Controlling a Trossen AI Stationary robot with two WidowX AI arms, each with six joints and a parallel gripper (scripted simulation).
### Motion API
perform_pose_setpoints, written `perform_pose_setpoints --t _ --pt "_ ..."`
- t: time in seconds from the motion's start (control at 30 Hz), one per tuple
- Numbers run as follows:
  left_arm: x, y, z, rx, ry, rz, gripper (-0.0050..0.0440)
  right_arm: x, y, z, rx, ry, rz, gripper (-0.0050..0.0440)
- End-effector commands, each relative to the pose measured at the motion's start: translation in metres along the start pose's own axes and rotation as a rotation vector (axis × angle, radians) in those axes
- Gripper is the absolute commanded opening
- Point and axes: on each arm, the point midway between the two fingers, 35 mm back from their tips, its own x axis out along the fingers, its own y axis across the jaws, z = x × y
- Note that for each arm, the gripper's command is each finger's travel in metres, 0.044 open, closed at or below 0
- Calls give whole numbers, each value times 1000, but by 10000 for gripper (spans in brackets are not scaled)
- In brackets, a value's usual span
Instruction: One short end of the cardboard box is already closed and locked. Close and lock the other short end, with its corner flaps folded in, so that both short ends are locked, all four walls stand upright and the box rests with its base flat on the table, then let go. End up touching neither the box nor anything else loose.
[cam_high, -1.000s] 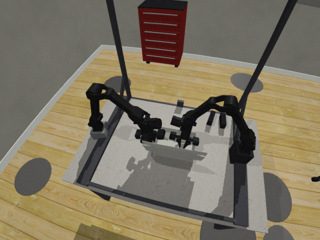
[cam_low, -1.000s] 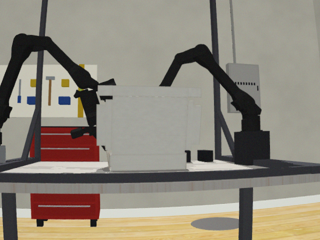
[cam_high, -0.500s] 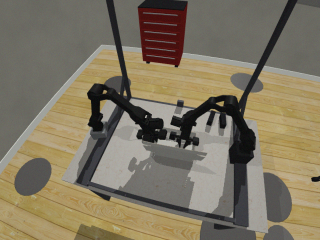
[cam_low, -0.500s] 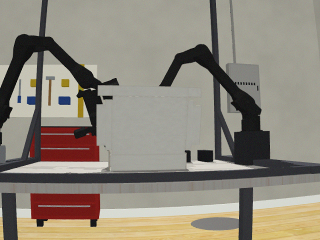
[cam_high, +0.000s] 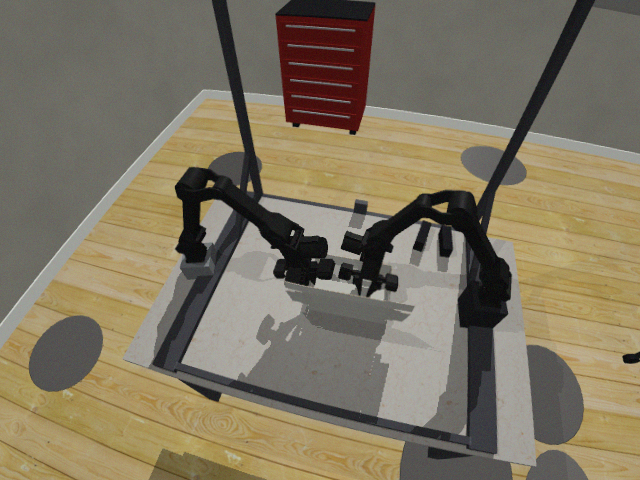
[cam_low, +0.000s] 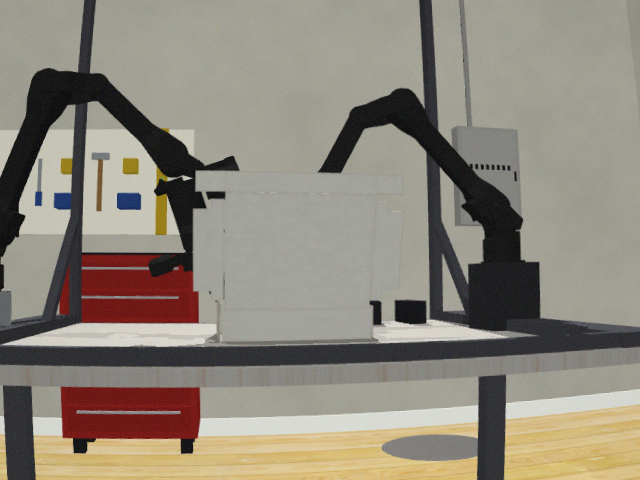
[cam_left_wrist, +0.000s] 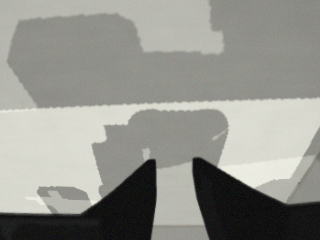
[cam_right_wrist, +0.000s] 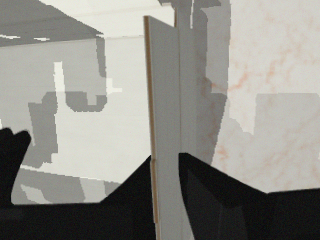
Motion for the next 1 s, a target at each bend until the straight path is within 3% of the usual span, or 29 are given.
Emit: perform_pose_setpoints --t 0.0,0.13,0.37,0.73,0.77,0.8,0.97 --pt "14 -5 9 -1 -24 -23 97 -7 15 0 4 -2 51 43" --pt "14 -5 9 -1 -24 -23 97 -14 15 0 4 -2 59 43" --pt "14 -5 9 -1 -24 -23 97 -76 5 0 4 -2 121 43" --pt "14 -5 9 -1 -24 -22 97 -77 4 0 4 -2 121 43" --pt "12 -5 8 -1 -25 -23 97 -77 4 0 4 -2 121 19" --pt "8 -6 6 -1 -25 -23 97 -77 4 0 4 -2 121 0" --pt "-38 -22 -13 -2 -36 -28 97 -77 4 0 4 -2 121 0"
